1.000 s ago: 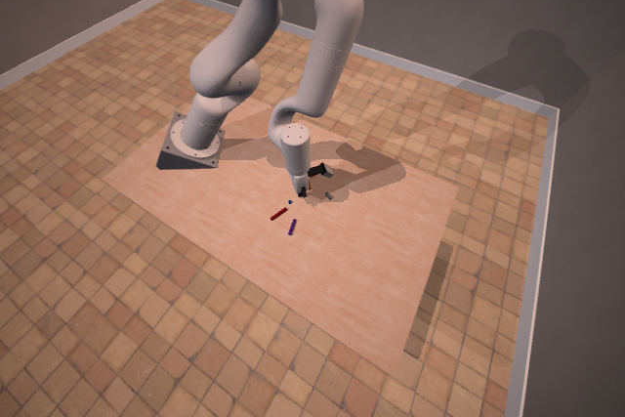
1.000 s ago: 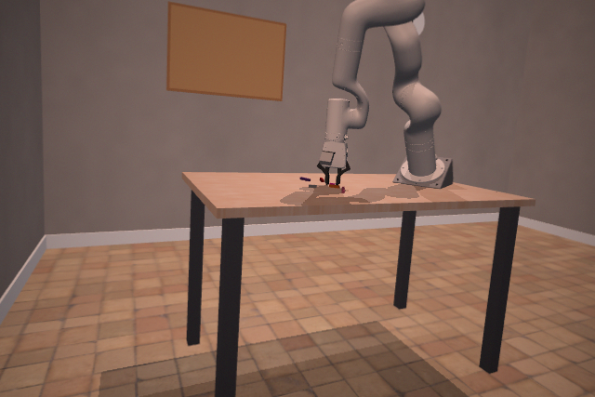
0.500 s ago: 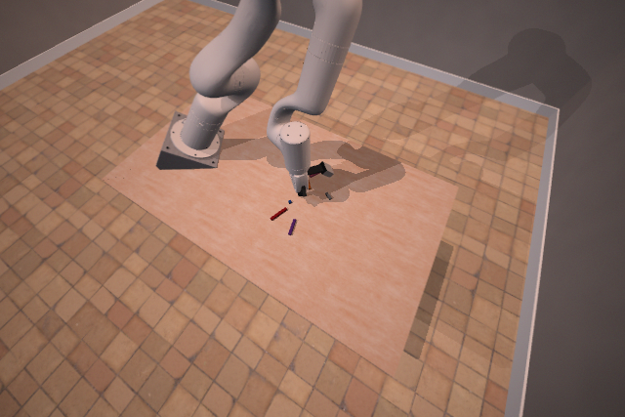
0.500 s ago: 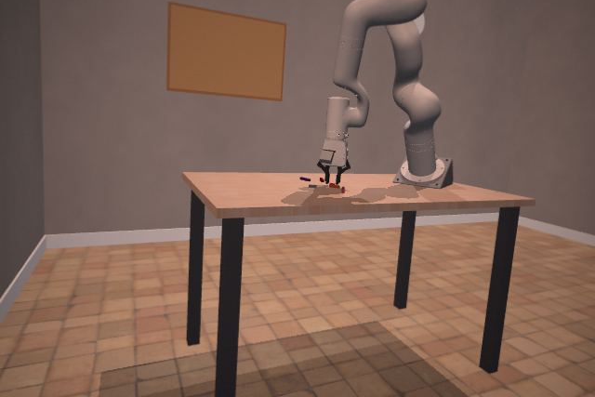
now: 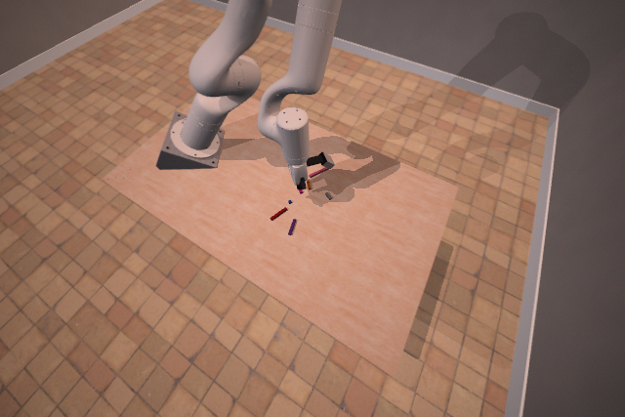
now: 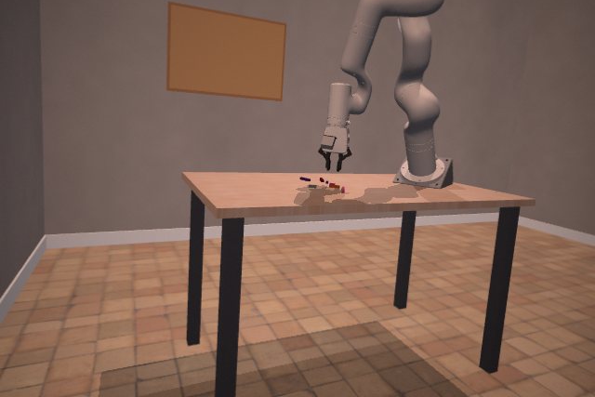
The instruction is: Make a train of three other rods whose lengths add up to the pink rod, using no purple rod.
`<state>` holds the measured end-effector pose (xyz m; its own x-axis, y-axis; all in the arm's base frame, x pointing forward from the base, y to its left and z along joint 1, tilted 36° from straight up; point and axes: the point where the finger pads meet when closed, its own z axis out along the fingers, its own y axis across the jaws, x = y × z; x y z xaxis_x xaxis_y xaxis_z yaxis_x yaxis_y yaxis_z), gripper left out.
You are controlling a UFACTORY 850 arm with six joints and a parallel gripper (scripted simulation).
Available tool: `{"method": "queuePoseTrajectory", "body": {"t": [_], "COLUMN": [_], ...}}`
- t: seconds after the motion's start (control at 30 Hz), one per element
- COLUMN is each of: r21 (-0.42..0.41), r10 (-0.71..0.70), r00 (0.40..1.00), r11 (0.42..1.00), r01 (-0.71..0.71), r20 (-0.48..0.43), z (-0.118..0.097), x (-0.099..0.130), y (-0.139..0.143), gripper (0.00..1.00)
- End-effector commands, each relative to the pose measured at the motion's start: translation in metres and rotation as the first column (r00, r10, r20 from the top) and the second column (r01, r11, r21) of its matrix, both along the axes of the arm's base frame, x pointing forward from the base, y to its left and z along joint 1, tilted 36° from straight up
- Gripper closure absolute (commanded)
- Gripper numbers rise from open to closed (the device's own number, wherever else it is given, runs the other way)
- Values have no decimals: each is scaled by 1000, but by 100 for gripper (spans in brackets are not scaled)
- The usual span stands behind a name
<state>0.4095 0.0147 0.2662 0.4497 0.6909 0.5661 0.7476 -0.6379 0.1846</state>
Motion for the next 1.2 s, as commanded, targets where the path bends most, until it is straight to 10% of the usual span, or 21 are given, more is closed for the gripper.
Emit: {"method": "queuePoseTrajectory", "body": {"t": [0.0,0.3,0.33,1.17], "r21": [2,1,1,-35], "r10": [4,4,4,65], "r00": [1000,1000,1000,998], "r11": [1000,1000,1000,997], "r01": [-4,-4,-4,-64], "r20": [-13,-13,-13,11], "z": [19,27,27,29], "x": [-11,-15,-15,-11], "y": [-7,-10,-10,-10], "gripper": [64,64,0,0]}}
